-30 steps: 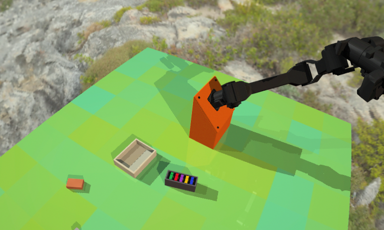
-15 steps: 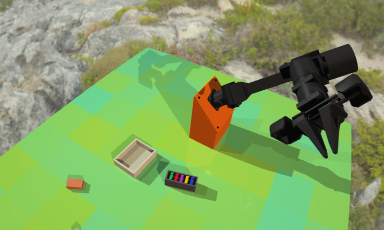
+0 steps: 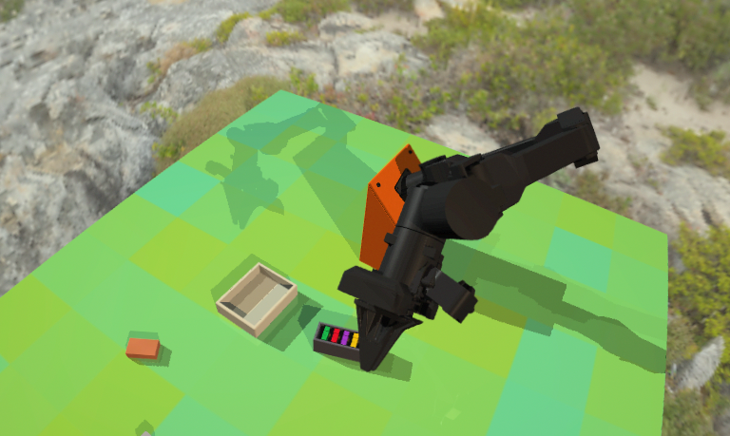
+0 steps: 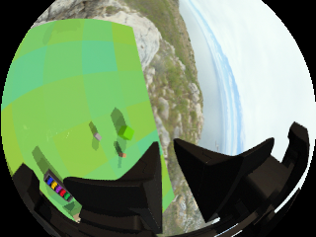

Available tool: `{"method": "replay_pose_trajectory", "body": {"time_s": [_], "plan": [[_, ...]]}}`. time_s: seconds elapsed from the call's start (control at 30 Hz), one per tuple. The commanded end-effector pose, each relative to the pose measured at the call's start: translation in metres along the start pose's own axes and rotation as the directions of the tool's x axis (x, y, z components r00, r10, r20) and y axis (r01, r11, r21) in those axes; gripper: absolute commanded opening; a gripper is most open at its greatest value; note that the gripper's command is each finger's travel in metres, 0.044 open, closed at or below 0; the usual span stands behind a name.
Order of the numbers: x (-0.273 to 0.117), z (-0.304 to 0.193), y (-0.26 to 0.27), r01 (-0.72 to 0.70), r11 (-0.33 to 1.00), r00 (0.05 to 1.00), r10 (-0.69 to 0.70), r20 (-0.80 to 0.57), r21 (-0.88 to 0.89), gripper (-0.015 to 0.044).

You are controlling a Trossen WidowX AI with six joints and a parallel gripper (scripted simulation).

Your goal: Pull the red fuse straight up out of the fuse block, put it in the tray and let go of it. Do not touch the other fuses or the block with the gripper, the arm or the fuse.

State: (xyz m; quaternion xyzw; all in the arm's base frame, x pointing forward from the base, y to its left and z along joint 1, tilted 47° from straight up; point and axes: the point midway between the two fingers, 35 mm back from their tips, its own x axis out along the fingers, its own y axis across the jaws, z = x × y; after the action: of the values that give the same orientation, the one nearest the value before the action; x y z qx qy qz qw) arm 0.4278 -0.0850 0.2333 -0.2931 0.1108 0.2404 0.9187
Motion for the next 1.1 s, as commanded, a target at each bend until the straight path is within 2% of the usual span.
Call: {"method": "replay_pose_trajectory", "body": {"time_s": [0.0, 0.13, 0.27, 0.43, 0.53, 1.07], "plan": [[0.02, -0.04, 0.036, -0.115, 0.973, 0.989, 0.132, -0.069, 0.202, 0.0066], [0.035, -0.083, 0.084, -0.217, 0.873, 0.945, 0.3, -0.131, 0.437, 0.0066], [0.039, -0.123, 0.143, -0.263, 0.699, 0.861, 0.481, -0.165, 0.666, 0.0066], [0.028, -0.158, 0.217, -0.217, 0.421, 0.711, 0.686, -0.153, 0.881, 0.0066], [0.018, -0.161, 0.25, -0.158, 0.286, 0.629, 0.767, -0.128, 0.945, 0.0066], [0.023, -0.162, 0.259, -0.152, 0.277, 0.623, 0.772, -0.126, 0.949, 0.0066]]}}
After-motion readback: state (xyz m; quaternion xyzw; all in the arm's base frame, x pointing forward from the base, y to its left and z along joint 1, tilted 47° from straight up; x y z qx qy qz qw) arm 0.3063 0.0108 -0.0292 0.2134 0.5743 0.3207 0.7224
